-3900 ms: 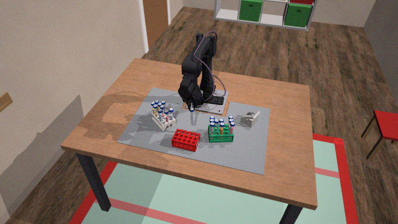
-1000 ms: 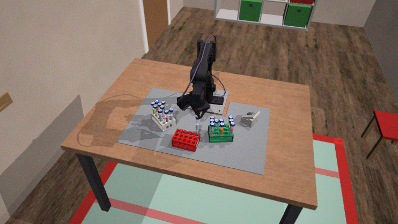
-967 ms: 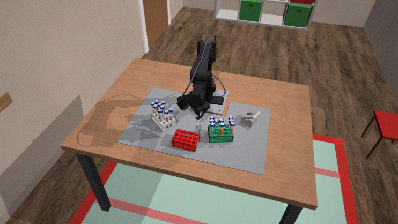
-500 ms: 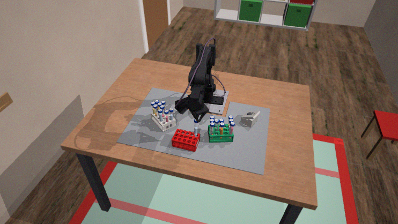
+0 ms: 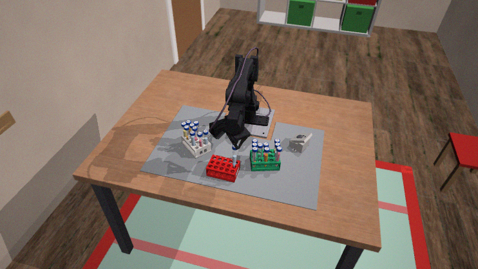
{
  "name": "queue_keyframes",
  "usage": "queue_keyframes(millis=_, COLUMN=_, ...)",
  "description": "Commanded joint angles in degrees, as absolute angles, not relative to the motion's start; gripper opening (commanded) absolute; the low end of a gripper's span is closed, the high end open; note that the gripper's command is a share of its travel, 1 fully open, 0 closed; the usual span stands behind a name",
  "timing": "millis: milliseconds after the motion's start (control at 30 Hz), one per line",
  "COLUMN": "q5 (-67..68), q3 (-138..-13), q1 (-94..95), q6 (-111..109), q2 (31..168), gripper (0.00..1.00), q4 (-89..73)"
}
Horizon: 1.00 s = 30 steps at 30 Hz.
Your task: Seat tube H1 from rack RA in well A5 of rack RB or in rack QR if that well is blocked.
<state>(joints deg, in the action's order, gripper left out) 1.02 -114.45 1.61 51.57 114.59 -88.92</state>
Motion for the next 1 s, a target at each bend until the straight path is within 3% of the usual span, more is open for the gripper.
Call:
queue_keyframes(millis=0, q5=1.1, q3=-115.6, q1=1.3, q6=51.5, q2=114.0, gripper=0.0, q4=-90.0)
queue_keyframes(millis=967, q5=1.3, q3=-115.2, q1=0.7, q6=51.1, q2=111.9, gripper=0.0, q4=-90.0)
